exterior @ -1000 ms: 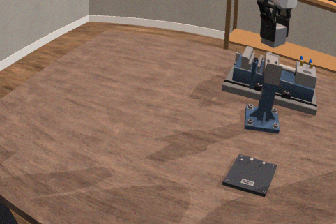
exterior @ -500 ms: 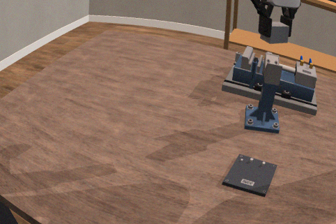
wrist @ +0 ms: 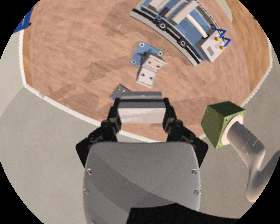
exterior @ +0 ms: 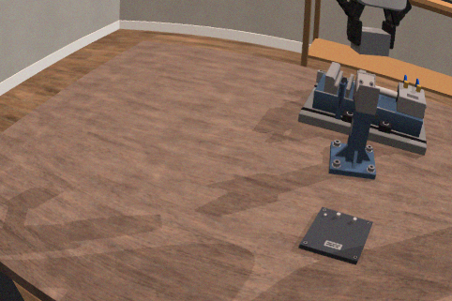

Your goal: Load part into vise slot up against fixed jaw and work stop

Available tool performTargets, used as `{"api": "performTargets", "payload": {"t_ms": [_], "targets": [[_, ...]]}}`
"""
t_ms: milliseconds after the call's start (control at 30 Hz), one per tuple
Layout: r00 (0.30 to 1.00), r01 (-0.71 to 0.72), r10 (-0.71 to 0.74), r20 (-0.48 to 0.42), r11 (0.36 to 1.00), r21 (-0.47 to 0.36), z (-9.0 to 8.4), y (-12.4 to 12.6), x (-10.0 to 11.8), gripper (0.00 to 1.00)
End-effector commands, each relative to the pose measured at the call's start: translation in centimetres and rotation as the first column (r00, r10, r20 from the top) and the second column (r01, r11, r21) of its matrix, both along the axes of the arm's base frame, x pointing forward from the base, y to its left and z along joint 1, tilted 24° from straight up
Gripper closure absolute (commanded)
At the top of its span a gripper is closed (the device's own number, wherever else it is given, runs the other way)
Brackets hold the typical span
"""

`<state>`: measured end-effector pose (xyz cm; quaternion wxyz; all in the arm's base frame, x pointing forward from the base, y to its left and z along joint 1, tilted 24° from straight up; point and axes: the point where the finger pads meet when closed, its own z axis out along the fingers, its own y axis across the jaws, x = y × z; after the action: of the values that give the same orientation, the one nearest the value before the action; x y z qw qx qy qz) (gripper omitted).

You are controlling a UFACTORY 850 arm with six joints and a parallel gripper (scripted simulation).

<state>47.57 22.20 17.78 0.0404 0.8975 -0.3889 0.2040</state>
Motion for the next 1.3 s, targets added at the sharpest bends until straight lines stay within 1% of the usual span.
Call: {"api": "performTargets", "payload": {"t_ms": [0, 200, 267, 700, 1267], "targets": [[0.999, 0.046, -0.047, 0.016, 0.999, 0.018, 0.2, -0.3, 0.0, 1.00], [0.991, 0.128, -0.130, 0.034, 0.990, 0.051, 0.3, -0.8, 0.1, 1.00], [0.991, 0.128, -0.130, 0.034, 0.990, 0.051, 0.3, -0.8, 0.1, 1.00], [0.961, 0.263, -0.270, 0.058, 0.959, 0.108, 0.6, -1.8, 0.0, 1.00], [0.929, 0.349, -0.362, 0.070, 0.925, 0.149, 0.7, -2.4, 0.0, 1.00]]}}
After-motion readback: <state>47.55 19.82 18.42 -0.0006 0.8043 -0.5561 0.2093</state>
